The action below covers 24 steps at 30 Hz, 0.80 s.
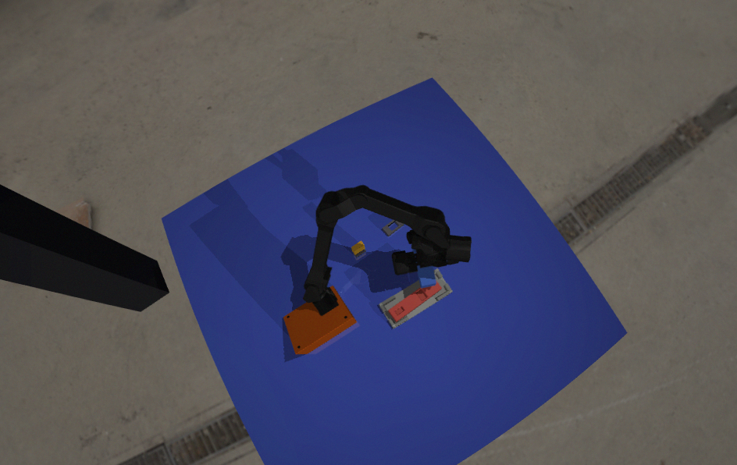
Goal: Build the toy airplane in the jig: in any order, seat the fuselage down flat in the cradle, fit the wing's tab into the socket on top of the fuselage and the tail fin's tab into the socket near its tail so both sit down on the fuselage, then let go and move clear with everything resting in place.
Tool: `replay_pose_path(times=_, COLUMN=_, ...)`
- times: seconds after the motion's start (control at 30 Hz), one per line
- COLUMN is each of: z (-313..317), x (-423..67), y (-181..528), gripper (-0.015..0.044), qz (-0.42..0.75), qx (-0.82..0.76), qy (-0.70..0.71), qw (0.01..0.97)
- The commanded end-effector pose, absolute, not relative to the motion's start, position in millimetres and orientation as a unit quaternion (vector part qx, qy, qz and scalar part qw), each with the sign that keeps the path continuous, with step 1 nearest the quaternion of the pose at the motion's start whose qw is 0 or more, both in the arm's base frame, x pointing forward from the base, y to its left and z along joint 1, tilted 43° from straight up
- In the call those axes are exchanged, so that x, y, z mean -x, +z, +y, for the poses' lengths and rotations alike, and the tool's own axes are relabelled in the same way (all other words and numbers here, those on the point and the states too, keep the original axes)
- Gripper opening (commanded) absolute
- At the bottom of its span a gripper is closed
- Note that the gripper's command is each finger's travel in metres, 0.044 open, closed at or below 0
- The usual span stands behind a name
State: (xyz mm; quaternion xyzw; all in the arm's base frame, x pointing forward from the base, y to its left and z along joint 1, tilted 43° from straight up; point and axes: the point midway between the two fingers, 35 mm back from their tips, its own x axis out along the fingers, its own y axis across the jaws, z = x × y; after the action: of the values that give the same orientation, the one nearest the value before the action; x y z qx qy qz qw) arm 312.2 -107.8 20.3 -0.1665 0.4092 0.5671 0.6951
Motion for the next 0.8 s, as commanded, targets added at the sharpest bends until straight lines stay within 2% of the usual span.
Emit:
replay_pose_path(times=0.0, z=-114.7, x=-303.9, y=6.2, gripper=0.0, qz=0.391, qx=0.187, qy=0.584, qw=0.686)
replay_pose_path(times=0.7, z=-141.1, x=-272.5, y=-40.1, gripper=0.0, qz=0.273, qx=0.303, qy=0.649, qw=0.643)
replay_pose_path(times=0.77, z=-141.3, x=-272.7, y=-39.7, gripper=0.0053, qz=0.273, qx=0.303, qy=0.649, qw=0.643)
